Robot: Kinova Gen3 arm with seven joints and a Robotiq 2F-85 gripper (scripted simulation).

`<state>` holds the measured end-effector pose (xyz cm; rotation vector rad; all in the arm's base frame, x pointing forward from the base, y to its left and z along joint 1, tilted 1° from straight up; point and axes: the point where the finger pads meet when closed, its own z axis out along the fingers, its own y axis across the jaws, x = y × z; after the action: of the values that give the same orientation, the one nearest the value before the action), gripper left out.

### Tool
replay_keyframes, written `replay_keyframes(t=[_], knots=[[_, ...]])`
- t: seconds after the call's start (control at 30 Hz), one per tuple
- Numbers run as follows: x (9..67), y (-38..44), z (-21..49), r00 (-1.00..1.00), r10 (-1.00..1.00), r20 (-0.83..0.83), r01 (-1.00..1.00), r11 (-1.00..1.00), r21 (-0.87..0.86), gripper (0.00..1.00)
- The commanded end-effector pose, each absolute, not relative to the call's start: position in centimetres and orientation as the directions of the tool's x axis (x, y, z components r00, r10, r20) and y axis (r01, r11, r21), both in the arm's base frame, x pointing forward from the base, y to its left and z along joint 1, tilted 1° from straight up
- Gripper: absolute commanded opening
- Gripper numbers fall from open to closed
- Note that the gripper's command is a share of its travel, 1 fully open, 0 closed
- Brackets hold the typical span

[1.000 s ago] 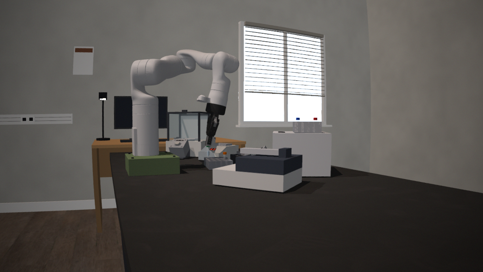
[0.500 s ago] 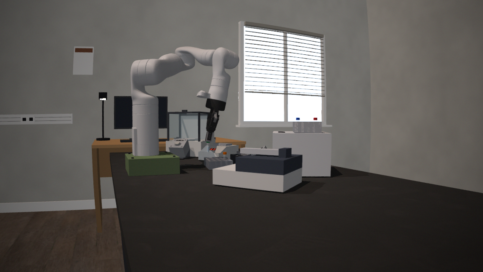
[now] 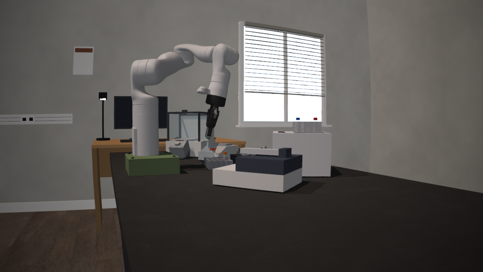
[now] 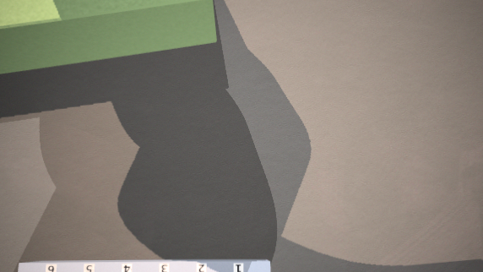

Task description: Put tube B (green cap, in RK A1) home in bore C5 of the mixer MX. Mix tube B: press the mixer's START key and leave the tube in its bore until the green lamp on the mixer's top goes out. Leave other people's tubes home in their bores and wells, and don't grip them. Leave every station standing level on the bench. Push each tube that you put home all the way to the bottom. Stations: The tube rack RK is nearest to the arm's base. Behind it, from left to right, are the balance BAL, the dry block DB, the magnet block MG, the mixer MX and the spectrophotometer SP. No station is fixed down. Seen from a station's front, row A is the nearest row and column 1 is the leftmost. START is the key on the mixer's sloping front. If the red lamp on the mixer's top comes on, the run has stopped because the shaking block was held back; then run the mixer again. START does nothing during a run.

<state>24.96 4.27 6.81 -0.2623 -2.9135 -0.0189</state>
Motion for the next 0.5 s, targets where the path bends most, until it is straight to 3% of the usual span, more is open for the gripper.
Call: replay_keyframes(t=[0.0, 0.47], knots=[[25.3, 3.7, 6.8, -0.961, 0.175, 0.214, 0.178, 0.984, -0.006, 0.1], [27.2, 0.2, 6.9, -0.961, 0.175, 0.214, 0.178, 0.984, -0.006, 0.1]])
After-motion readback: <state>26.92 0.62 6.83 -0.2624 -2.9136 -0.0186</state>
